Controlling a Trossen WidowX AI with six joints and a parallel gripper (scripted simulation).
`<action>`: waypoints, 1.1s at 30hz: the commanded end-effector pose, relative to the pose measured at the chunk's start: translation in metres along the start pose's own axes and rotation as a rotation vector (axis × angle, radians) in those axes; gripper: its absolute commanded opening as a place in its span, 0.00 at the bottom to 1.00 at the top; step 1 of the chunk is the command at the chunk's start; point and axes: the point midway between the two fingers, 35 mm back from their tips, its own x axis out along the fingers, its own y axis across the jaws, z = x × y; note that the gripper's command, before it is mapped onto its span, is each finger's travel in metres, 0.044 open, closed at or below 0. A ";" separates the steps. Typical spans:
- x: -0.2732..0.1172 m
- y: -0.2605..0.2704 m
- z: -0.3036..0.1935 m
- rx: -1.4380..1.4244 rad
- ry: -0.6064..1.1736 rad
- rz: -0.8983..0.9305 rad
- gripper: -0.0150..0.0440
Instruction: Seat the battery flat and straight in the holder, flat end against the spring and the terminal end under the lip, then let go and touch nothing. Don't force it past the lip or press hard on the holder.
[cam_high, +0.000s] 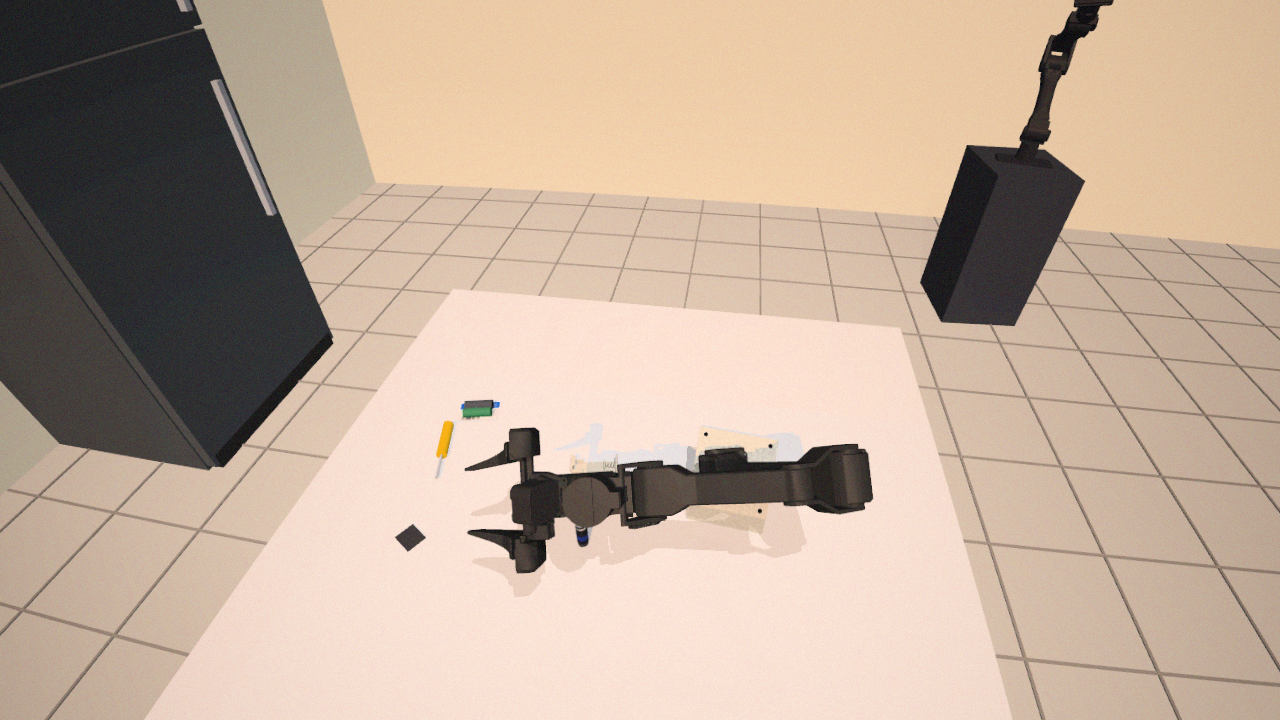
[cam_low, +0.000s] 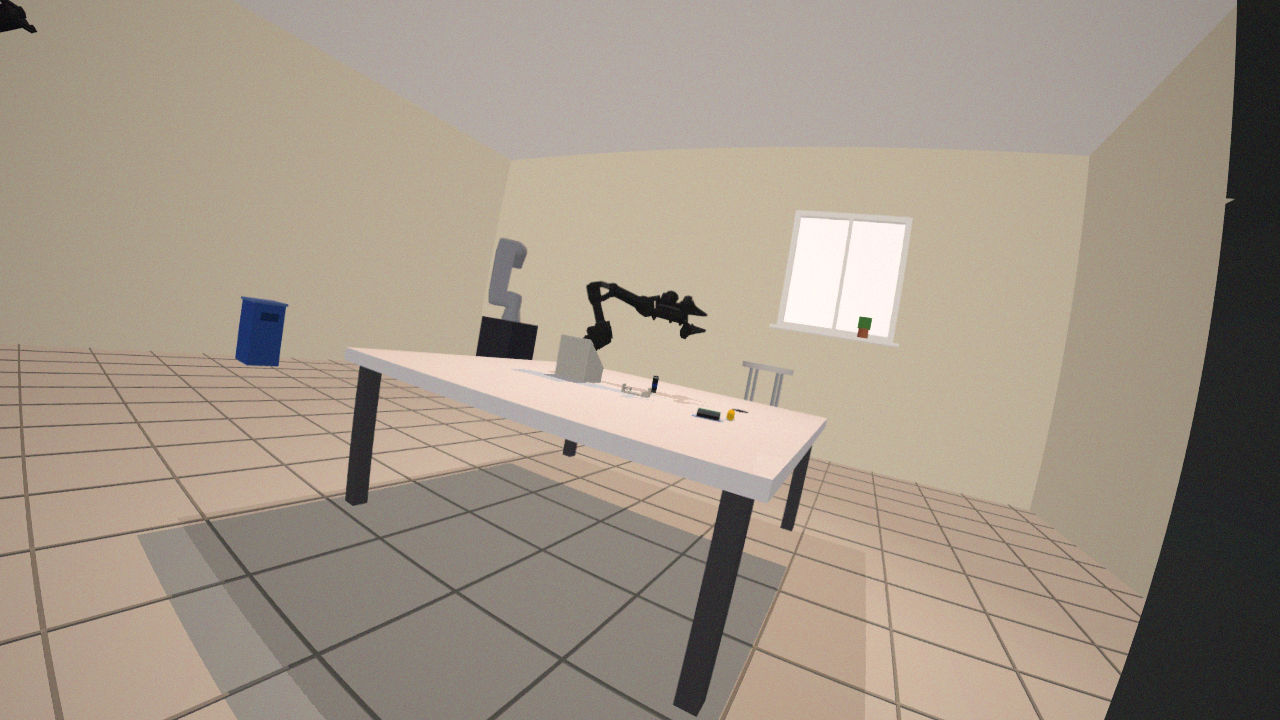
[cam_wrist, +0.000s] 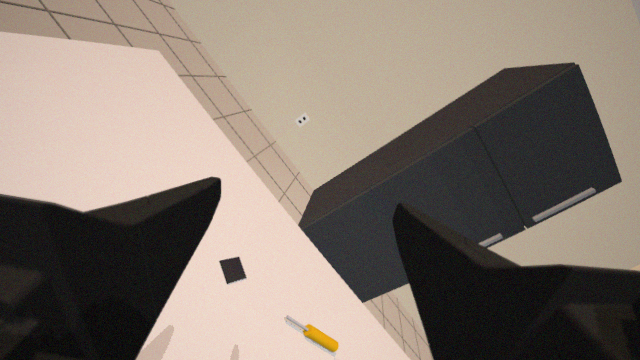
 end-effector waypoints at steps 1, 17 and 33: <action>0.001 0.000 -0.002 -0.006 0.008 0.000 0.89; -0.022 -0.007 -0.203 -0.383 0.943 0.874 0.25; -0.042 -0.002 -0.207 -0.228 0.928 1.139 0.25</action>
